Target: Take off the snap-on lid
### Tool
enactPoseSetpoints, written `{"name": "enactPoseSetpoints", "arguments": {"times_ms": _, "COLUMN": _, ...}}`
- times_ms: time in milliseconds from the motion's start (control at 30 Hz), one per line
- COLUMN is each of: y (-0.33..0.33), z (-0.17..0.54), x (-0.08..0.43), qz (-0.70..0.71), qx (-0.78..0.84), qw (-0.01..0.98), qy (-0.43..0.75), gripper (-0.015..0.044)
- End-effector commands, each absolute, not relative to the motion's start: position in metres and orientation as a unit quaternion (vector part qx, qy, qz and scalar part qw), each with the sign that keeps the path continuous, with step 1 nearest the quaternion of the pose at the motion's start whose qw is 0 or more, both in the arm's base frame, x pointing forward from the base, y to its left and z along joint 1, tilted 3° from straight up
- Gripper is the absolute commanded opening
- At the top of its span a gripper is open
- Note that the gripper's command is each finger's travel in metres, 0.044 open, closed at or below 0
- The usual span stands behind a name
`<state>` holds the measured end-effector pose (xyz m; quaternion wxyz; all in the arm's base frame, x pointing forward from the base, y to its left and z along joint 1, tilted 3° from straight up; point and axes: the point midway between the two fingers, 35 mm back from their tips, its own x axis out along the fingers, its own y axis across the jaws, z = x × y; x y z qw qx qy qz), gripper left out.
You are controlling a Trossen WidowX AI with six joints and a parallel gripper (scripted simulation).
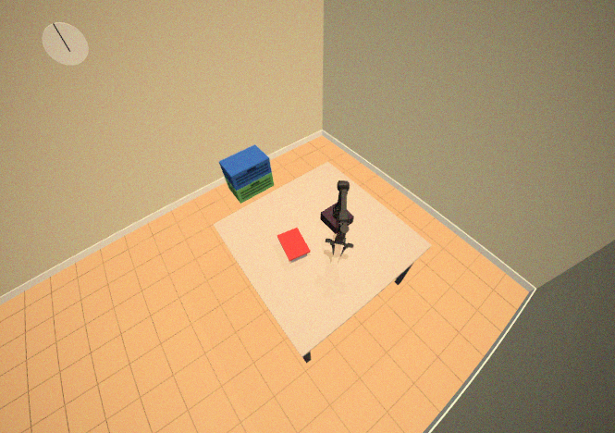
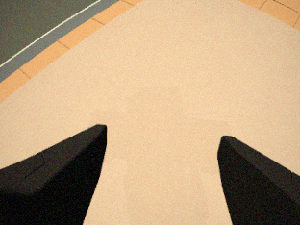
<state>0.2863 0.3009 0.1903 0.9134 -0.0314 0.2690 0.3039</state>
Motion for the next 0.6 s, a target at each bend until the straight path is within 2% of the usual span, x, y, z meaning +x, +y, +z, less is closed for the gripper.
{"name": "enactPoseSetpoints", "arguments": {"times_ms": 0, "y": 0.239, "z": 0.182, "x": 0.306, "qz": 0.179, "qx": 0.127, "qw": 0.922, "qy": 0.318, "gripper": 0.0235}}
{"name": "enactPoseSetpoints", "arguments": {"times_ms": 233, "y": 0.143, "z": 0.167, "x": 0.316, "qz": -0.026, "qx": 0.381, "qw": 0.865, "qy": 0.326, "gripper": 0.0235}}
{"name": "enactPoseSetpoints", "arguments": {"times_ms": 367, "y": 0.108, "z": 0.161, "x": 0.314, "qz": -0.101, "qx": 0.471, "qw": 0.820, "qy": 0.307, "gripper": 0.0235}}
{"name": "enactPoseSetpoints", "arguments": {"times_ms": 567, "y": 0.032, "z": 0.142, "x": 0.294, "qz": -0.263, "qx": 0.663, "qw": 0.667, "qy": 0.215, "gripper": 0.0235}}
